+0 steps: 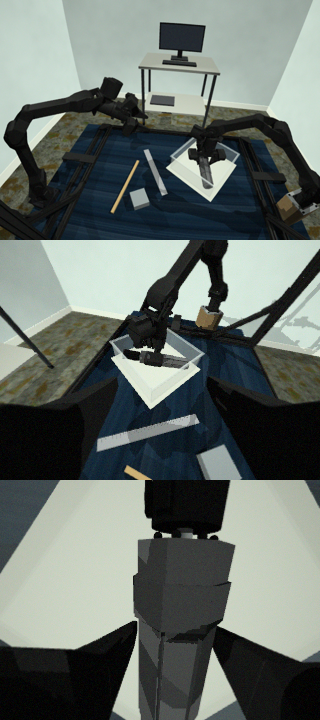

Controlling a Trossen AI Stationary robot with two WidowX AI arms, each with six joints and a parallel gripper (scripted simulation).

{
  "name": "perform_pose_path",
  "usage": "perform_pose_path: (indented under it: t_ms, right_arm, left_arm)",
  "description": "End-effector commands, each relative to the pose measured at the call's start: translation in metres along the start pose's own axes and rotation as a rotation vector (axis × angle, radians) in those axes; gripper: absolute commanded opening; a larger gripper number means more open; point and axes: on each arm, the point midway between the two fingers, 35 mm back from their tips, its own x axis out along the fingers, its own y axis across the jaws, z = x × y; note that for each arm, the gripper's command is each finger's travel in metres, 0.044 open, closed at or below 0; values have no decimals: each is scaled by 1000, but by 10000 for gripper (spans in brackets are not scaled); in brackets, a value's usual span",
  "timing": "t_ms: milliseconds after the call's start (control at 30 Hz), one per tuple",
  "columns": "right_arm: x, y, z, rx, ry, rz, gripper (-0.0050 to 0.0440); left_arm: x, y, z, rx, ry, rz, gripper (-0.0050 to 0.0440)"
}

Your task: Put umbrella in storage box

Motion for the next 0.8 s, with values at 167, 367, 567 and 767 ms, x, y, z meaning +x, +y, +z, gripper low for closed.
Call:
perform_pose_path:
  t_ms: [167, 367, 567, 767]
  right_arm:
    - [1, 0, 0, -5, 1, 0, 307]
    - [1, 0, 0, -5, 1, 0, 307]
    - [1, 0, 0, -5, 1, 0, 307]
    - [1, 0, 0, -5, 1, 0, 400]
  left_arm:
    - [0, 0, 0, -6, 0, -1, 400]
    - [0, 0, 0, -6, 0, -1, 400]
    - [0, 0, 0, -6, 0, -1, 400]
    - [0, 0, 0, -6, 0, -1, 400]
